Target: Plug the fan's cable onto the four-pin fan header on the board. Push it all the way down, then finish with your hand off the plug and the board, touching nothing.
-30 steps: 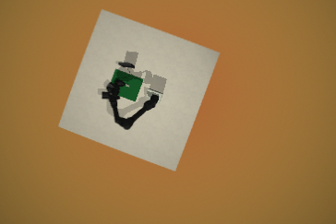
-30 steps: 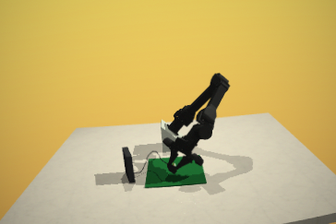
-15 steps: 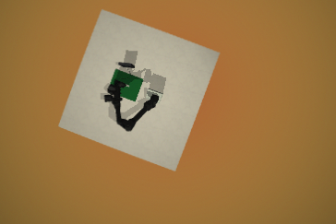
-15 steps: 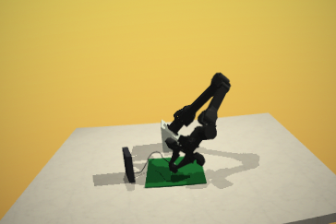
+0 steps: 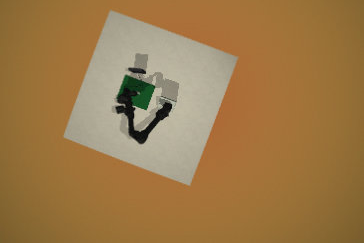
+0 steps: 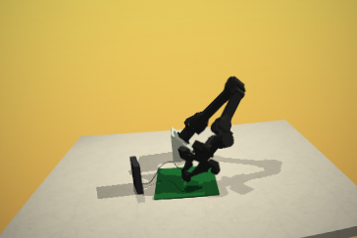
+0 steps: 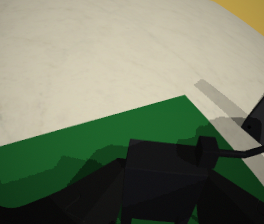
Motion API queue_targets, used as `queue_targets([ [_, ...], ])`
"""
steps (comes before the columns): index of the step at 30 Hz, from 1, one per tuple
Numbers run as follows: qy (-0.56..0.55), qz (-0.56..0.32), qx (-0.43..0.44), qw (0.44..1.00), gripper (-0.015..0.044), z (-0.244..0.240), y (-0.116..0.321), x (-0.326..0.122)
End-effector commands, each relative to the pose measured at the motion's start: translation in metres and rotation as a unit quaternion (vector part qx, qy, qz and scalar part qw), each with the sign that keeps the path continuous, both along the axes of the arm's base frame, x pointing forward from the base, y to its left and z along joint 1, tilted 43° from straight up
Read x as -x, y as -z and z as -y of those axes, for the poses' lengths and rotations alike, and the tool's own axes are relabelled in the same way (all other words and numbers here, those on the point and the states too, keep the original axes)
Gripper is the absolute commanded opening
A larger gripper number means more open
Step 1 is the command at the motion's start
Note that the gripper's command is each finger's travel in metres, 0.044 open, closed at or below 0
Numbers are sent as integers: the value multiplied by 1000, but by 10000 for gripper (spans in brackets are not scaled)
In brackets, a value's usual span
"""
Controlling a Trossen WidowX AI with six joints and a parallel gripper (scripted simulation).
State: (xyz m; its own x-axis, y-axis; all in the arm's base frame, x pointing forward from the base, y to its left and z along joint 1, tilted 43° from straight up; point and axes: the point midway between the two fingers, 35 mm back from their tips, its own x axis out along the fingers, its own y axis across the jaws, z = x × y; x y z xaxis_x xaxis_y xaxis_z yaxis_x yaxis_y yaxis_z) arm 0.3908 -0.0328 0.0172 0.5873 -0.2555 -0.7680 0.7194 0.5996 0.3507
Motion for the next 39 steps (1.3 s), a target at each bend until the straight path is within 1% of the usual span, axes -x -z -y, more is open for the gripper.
queue_targets([
  [1,17,27,7,999,0,0,-7,2],
  [28,96,161,26,982,0,-5,-32,24],
  [39,88,149,27,985,0,-2,-32,24],
])
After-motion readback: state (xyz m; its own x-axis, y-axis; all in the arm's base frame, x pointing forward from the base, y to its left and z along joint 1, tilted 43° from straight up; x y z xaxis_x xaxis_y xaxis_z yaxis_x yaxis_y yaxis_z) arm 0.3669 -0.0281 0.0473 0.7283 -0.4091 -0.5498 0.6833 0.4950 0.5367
